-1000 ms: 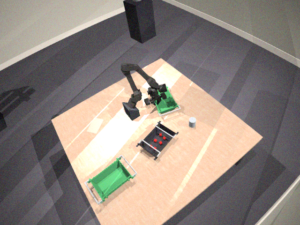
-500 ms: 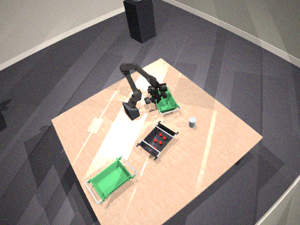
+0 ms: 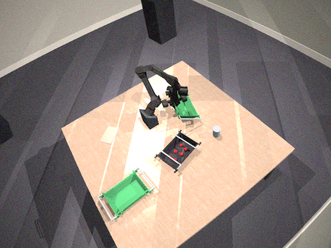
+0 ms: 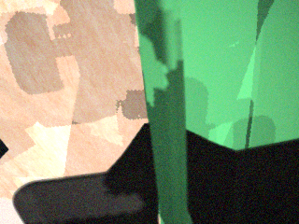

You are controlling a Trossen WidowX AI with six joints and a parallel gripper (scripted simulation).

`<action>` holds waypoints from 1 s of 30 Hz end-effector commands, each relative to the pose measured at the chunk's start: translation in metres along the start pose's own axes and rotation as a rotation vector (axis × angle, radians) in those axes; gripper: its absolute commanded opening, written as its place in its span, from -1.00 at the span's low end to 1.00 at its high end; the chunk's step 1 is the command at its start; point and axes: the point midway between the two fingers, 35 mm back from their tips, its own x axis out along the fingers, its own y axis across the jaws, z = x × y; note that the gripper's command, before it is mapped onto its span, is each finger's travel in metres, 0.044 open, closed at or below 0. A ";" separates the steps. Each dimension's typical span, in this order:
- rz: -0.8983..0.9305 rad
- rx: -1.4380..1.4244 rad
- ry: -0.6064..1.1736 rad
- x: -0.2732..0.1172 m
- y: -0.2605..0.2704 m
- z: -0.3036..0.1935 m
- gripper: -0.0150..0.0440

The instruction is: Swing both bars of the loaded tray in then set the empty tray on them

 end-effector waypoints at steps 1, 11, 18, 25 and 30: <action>-0.035 -0.016 0.004 -0.016 -0.006 0.004 -0.49; -0.036 -0.016 0.004 -0.031 -0.021 0.005 -0.49; -0.036 -0.017 0.005 -0.052 -0.044 0.005 -0.49; -0.037 -0.018 0.005 -0.072 -0.066 0.005 -0.49; -0.038 -0.018 0.006 -0.086 -0.081 0.005 -0.49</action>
